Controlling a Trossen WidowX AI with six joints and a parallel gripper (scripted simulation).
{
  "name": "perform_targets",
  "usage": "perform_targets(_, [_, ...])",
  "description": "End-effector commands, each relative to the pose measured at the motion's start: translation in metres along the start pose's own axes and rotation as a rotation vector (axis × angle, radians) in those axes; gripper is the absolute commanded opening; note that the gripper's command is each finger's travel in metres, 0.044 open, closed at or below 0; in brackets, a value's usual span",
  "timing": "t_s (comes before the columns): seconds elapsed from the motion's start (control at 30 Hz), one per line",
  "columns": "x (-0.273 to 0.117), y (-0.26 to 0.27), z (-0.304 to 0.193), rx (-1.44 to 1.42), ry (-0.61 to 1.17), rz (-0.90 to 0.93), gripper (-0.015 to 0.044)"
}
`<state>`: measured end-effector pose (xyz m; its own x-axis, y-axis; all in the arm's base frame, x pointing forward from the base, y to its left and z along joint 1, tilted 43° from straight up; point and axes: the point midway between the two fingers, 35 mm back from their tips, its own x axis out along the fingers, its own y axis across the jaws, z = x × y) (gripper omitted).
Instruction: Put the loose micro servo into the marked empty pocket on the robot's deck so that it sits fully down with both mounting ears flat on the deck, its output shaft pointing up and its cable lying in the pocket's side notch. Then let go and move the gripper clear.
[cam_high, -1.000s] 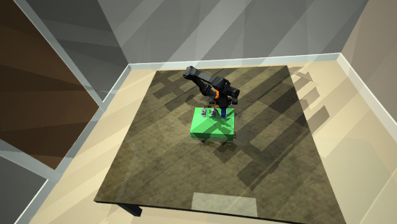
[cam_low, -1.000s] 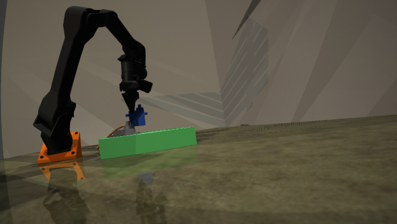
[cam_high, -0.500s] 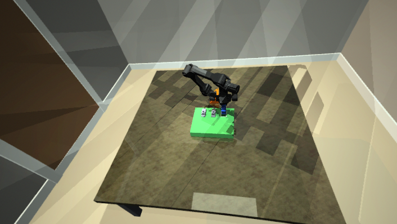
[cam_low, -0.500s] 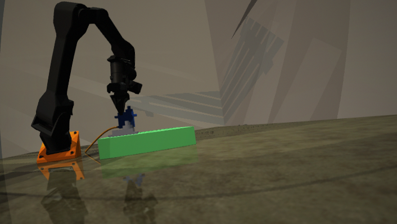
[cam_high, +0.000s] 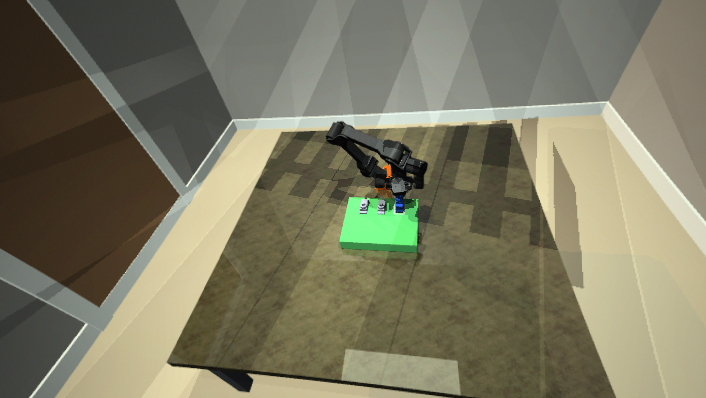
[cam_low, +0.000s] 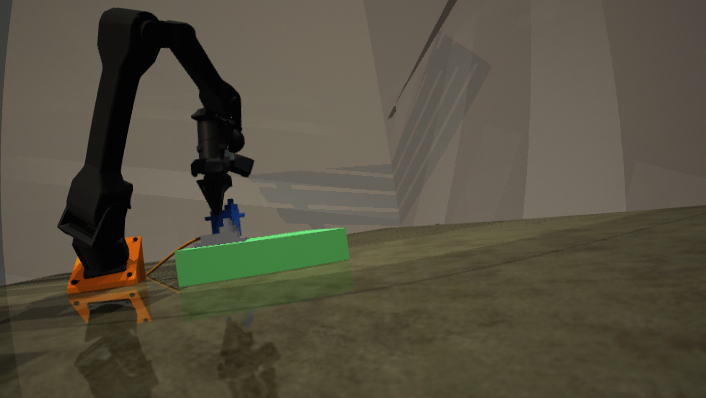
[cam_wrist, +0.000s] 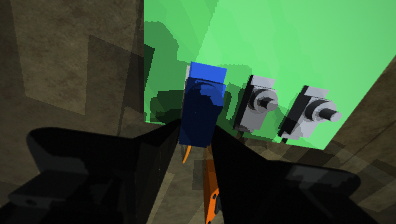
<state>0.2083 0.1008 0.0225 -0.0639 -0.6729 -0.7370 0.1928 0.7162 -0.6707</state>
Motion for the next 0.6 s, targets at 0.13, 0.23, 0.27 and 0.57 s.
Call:
perform_targets(0.13, [0.001, 0.000, 0.001, -0.004, -0.006, 0.003, 0.0000])
perform_targets(0.23, [0.004, 0.000, 0.001, -0.004, -0.006, 0.003, 0.0000])
perform_targets(0.27, [0.005, 0.000, 0.001, -0.004, -0.006, 0.003, 0.0000])
perform_targets(0.57, [0.015, 0.000, 0.001, -0.004, -0.006, 0.002, 0.0000])
